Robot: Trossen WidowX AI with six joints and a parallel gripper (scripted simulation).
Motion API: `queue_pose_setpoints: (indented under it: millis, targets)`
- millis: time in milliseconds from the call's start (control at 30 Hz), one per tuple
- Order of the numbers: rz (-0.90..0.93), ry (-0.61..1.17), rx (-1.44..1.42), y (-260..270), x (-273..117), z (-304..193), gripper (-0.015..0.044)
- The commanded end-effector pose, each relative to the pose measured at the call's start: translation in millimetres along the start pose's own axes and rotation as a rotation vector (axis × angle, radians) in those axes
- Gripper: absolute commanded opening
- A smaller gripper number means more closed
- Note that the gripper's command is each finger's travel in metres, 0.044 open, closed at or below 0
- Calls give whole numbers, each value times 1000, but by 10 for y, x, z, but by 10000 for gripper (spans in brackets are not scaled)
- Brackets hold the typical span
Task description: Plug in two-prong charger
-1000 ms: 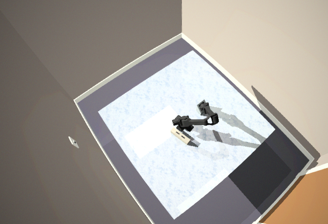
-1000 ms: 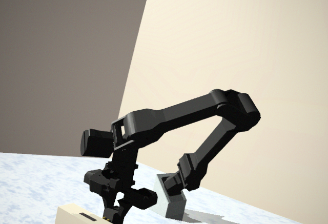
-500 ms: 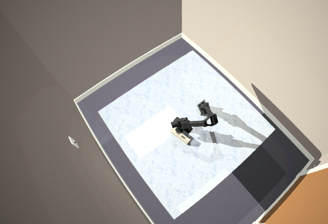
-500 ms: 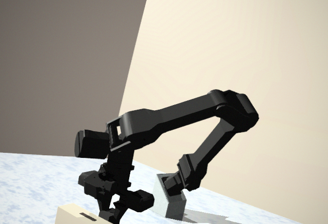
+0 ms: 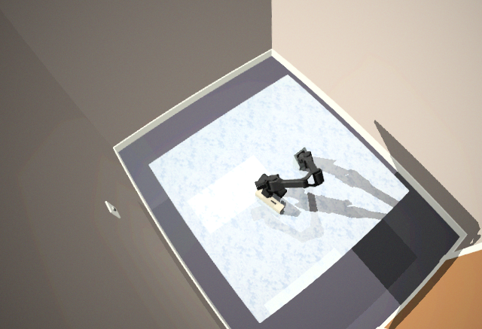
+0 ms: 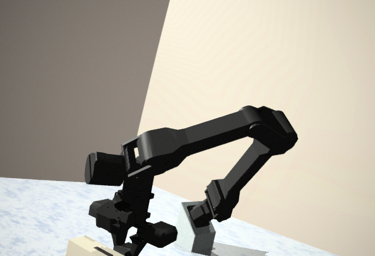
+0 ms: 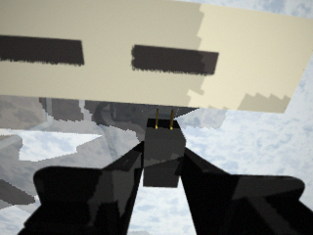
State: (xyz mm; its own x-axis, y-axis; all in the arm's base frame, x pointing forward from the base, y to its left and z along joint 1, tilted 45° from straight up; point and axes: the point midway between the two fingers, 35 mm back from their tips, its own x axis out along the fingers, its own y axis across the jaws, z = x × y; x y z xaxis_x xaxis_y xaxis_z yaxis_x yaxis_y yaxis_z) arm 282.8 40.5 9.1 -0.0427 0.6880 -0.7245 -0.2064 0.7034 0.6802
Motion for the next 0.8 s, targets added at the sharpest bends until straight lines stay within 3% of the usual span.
queue_pose_setpoints:
  millis: [0,767]
  targets:
    - [6,-1,5,13,0,4,0]
    - [6,-2,5,19,-4,48,0]
